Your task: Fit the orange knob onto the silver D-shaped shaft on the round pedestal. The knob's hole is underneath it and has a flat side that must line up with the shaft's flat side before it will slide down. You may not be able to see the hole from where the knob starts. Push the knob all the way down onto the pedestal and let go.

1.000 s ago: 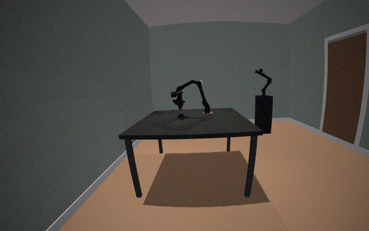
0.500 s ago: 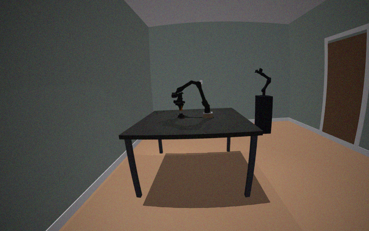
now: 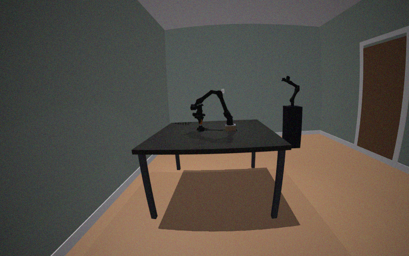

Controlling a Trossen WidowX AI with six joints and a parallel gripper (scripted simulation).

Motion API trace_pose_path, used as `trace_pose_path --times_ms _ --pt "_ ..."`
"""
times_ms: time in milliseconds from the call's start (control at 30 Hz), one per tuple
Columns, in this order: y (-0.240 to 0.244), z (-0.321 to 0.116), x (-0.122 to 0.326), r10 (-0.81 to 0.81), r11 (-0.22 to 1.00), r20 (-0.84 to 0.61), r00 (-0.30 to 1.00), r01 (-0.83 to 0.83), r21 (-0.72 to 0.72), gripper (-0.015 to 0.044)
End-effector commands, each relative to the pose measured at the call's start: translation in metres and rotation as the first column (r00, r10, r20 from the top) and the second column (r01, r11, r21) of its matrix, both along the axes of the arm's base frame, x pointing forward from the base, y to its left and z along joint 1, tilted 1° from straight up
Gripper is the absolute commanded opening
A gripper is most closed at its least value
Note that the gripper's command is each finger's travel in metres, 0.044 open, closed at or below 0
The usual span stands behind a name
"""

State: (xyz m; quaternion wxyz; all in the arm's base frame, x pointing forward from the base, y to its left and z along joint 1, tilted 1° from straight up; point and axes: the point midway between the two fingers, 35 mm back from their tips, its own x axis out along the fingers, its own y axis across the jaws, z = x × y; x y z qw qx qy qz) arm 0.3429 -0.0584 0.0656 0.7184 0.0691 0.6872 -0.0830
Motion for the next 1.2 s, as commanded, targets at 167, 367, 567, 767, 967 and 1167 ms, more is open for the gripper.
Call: trace_pose_path --times_ms 167,367,567,767,967,1167 --pt "0.0007 -0.0006 0.0012 0.0 1.0 0.006 1.0 0.0 0.004 0.0" --pt "0.0016 0.0013 0.003 0.0 1.0 0.006 1.0 0.0 0.004 0.0" --pt "0.0011 -0.003 0.0047 0.0 1.0 0.006 1.0 0.0 0.004 0.0" --pt "0.0007 -0.0043 0.0058 0.0 1.0 0.006 1.0 0.0 0.004 0.0" --pt "0.0007 -0.0035 0.0057 0.0 1.0 0.006 1.0 0.0 0.004 0.0" --pt "0.001 0.0003 0.004 0.009 1.0 0.006 1.0 -0.009 0.004 0.0"
